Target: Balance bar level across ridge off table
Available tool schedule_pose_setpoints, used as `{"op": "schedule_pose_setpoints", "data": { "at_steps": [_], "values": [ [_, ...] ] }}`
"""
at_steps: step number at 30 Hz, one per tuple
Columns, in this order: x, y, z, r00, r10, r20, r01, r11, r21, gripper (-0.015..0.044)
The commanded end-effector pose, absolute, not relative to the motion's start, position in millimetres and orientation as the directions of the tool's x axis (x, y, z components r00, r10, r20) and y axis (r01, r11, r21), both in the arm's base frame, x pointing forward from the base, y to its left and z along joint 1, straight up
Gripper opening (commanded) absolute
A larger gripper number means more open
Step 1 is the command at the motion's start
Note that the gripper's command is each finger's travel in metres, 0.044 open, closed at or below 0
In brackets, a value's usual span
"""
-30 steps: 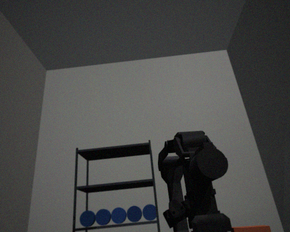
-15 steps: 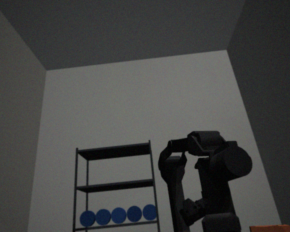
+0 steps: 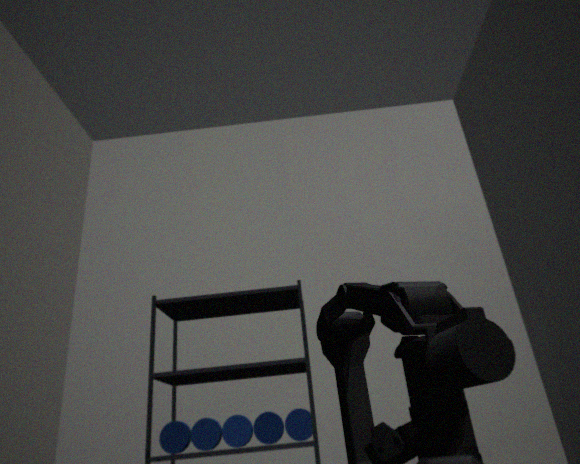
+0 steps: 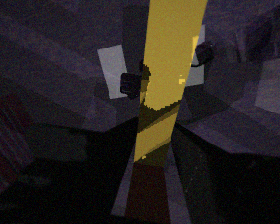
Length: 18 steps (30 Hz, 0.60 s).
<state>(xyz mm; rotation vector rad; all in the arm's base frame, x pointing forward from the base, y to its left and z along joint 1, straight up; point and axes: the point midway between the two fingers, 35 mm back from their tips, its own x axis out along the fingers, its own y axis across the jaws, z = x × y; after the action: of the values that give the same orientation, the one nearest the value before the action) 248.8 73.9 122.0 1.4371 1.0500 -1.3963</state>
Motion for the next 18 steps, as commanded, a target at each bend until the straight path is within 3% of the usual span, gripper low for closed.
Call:
{"op": "schedule_pose_setpoints", "data": {
  "at_steps": [1,18],
  "values": [
    [248.6,74.1,117.0,0.026,0.008,-1.000,0.956,-0.291,0.022,0.0000],
    [246.7,74.4,106.6,0.025,0.008,-1.000,0.956,-0.294,0.022,0.0000]
  ]
}}
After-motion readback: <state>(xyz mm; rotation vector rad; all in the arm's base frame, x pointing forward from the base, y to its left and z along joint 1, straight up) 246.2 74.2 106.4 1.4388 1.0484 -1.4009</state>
